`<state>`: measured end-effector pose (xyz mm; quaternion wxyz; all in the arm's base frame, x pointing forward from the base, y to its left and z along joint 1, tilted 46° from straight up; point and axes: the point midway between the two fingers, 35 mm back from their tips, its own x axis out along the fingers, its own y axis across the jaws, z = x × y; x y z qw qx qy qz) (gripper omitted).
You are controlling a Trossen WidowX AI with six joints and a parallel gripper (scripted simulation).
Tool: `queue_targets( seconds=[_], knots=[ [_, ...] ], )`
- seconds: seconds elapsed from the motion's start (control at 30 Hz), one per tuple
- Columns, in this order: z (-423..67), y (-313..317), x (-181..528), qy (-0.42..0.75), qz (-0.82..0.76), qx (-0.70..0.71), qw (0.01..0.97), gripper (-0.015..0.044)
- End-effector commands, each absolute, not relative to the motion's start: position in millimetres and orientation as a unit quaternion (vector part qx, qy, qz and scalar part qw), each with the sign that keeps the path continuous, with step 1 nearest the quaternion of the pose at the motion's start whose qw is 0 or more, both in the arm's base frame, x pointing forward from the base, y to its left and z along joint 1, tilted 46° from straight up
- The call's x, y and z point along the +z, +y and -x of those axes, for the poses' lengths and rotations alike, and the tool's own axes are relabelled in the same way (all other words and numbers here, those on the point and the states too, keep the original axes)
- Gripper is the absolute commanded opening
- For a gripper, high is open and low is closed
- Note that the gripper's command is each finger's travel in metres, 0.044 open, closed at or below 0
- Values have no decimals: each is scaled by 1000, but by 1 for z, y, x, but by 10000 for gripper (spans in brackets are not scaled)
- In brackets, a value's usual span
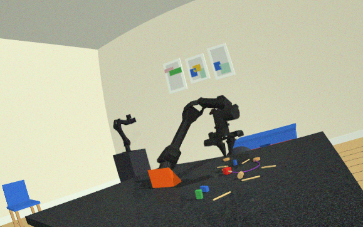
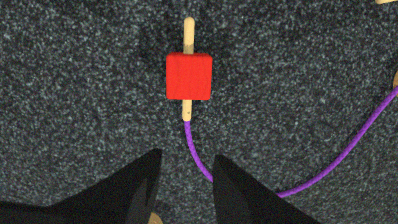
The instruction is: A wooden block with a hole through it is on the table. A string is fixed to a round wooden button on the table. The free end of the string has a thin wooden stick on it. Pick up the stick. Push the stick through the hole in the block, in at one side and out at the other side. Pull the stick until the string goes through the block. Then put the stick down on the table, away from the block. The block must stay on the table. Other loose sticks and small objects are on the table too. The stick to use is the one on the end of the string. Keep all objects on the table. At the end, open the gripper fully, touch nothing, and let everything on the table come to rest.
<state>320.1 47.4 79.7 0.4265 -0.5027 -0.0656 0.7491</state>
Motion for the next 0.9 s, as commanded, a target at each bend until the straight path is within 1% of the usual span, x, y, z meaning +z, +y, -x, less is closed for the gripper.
queue_targets(
  seconds=[0.0, 0.23, 0.43, 0.63, 0.87],
  knots=[
    [-316, 48, 83, 32, 445, 750, 489, 121],
    [-305, 51, 89, 283, 254, 696, 610, 121],
    [-296, 54, 94, 473, 66, 583, 657, 121],
    [-289, 56, 98, 569, -52, 490, 658, 121],
    [-282, 58, 101, 653, -178, 371, 636, 121]
  ],
)
